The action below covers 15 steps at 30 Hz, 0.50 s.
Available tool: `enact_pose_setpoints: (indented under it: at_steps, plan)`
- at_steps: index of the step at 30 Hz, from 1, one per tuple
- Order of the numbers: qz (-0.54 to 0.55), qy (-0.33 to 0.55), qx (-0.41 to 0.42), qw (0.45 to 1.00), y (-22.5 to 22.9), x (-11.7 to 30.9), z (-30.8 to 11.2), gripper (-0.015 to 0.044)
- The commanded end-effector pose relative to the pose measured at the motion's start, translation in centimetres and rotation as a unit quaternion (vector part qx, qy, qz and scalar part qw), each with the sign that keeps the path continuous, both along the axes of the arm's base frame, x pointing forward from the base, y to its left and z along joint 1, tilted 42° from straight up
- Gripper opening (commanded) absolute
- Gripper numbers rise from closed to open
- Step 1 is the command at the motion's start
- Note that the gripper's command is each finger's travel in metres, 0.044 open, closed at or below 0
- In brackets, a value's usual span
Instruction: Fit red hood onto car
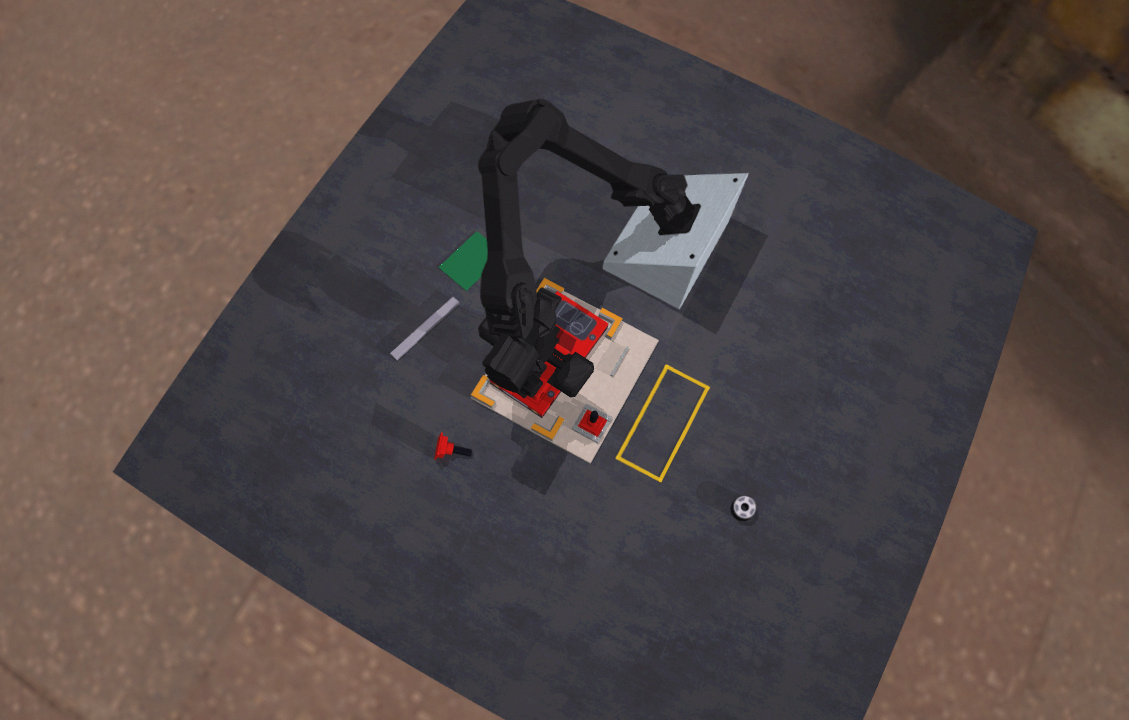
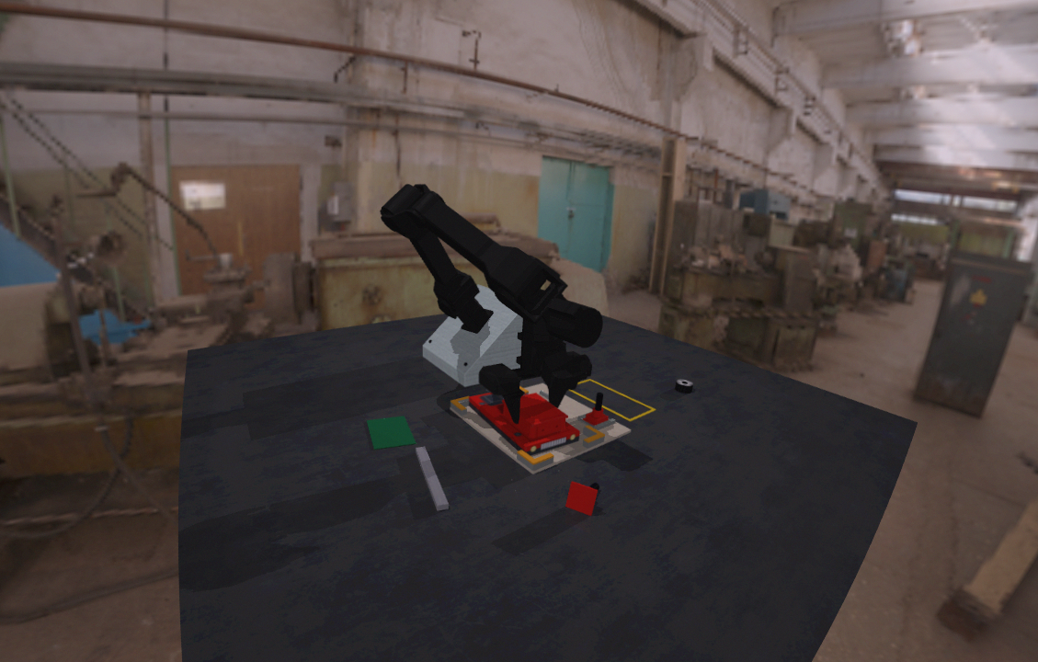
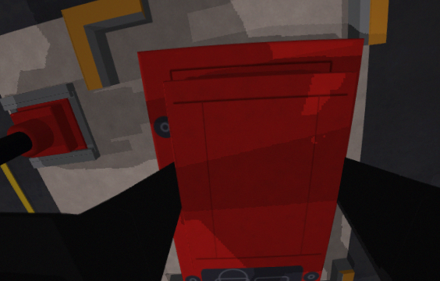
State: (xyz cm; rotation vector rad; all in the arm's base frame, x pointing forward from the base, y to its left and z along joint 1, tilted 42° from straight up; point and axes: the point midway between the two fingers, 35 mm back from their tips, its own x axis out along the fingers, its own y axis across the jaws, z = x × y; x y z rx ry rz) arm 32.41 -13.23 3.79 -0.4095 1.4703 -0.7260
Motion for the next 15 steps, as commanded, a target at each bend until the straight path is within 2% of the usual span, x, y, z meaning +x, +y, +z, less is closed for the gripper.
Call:
enact_pose_setpoints:
  at_steps: [1,7,11,15]
  plan:
    - [0.000,0.000,0.000,1.000,0.0,0.0,0.0,0.0289]
    - [0.000,0.000,0.000,1.000,0.0,0.0,0.0,0.0440]
    - [0.000,0.000,0.000,1.000,0.2,0.0,0.2,0.0440]
    - [-0.001,0.000,0.001,1.000,2.4,0.5,2.6,0.0440]
